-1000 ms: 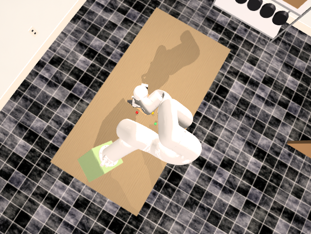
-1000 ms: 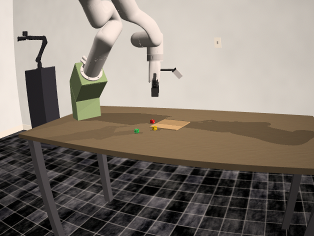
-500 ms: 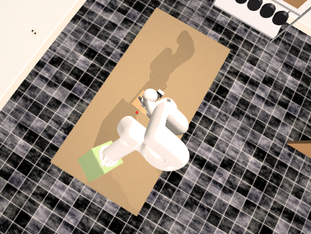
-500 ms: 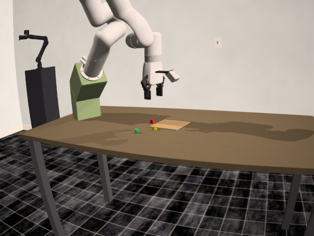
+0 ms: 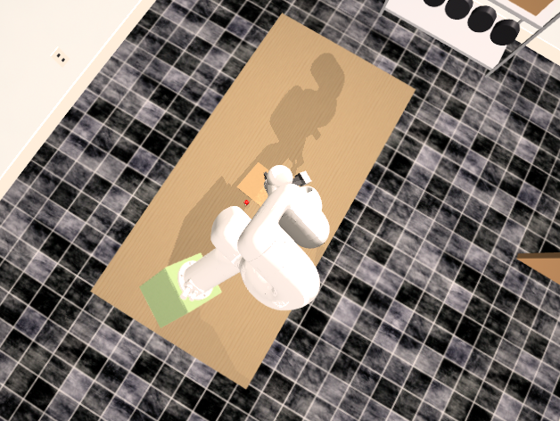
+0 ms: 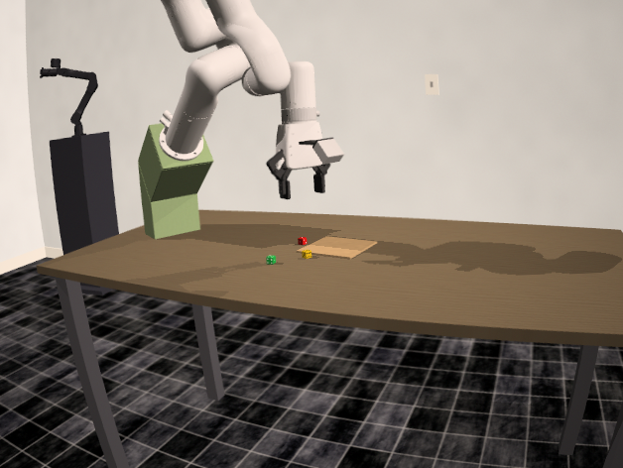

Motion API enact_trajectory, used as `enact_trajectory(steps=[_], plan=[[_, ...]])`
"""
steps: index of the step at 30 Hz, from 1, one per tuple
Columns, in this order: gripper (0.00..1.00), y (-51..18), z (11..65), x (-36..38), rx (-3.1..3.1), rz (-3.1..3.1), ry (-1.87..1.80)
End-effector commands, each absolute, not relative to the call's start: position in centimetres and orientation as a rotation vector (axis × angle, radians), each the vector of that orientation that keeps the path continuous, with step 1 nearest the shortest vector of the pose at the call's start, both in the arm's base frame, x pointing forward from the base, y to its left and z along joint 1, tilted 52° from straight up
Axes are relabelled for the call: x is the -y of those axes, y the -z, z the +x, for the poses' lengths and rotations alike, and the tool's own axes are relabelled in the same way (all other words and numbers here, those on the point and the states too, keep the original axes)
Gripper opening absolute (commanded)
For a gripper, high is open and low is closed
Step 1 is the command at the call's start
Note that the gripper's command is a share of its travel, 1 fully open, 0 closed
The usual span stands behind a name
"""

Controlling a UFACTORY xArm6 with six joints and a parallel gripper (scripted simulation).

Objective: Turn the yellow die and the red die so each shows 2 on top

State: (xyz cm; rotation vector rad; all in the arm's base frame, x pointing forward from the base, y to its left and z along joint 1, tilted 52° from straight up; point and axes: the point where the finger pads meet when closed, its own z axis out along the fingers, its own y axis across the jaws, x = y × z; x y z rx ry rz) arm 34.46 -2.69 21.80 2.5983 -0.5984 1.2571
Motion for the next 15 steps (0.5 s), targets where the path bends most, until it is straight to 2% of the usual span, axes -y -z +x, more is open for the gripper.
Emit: enact_trajectory(steps=[1, 15], plan=[[1.00, -21.92, 34.51, 2.68, 0.600, 2.598, -1.262], [1.00, -21.92, 34.67, 2.78, 0.677, 2.593, -1.281]])
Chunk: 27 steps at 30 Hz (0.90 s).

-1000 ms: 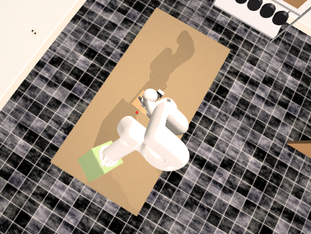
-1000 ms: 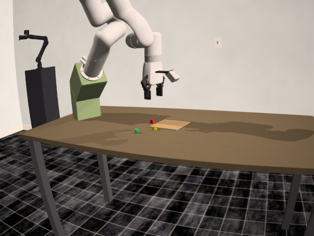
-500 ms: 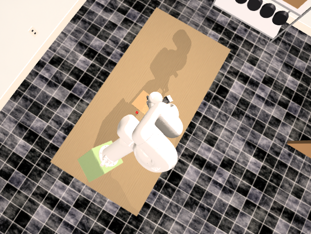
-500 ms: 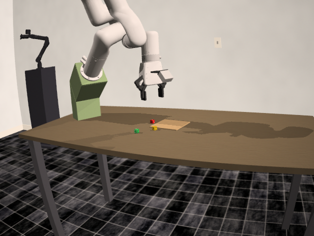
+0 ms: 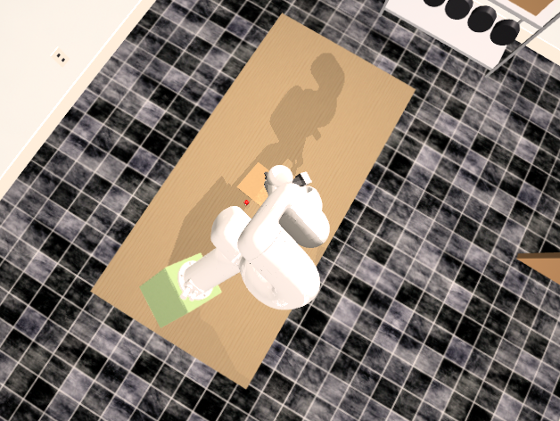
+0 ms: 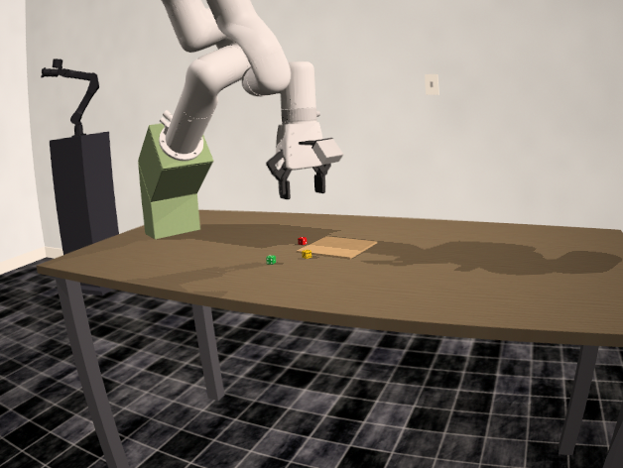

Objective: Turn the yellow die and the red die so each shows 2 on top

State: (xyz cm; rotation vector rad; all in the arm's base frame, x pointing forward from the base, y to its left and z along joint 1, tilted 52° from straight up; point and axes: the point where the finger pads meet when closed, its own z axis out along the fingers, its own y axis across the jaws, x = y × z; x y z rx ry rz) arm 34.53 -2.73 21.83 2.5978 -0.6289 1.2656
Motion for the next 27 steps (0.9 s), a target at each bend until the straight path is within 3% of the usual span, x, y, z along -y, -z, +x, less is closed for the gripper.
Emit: enact_trajectory(steps=[1, 27], plan=[[1.00, -21.9, 34.7, 2.8, 0.707, 2.591, -1.288], [1.00, -21.0, 36.9, 4.0, 1.843, 2.340, -1.468]])
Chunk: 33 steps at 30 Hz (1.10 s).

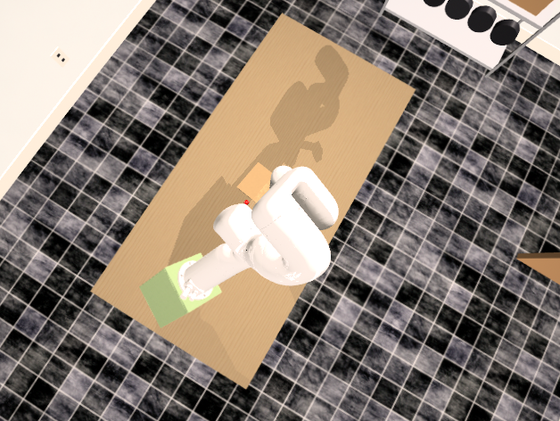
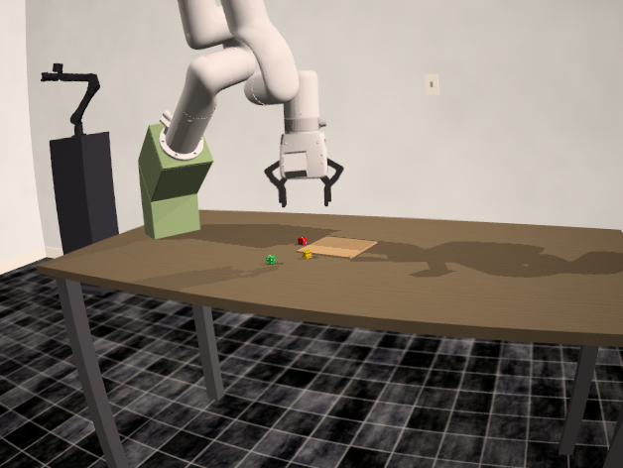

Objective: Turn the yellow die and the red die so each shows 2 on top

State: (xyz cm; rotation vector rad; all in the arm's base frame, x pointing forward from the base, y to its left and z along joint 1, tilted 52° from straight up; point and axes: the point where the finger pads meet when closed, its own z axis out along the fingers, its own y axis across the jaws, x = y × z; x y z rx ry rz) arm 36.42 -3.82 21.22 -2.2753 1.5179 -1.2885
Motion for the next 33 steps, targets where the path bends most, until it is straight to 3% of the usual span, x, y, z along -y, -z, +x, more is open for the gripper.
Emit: enact_trajectory(steps=[1, 33], plan=[[1.00, -20.9, 36.9, 4.0, -1.658, -2.069, 1.304], [1.00, -18.7, 38.0, 5.1, -2.096, -1.310, 1.013]])
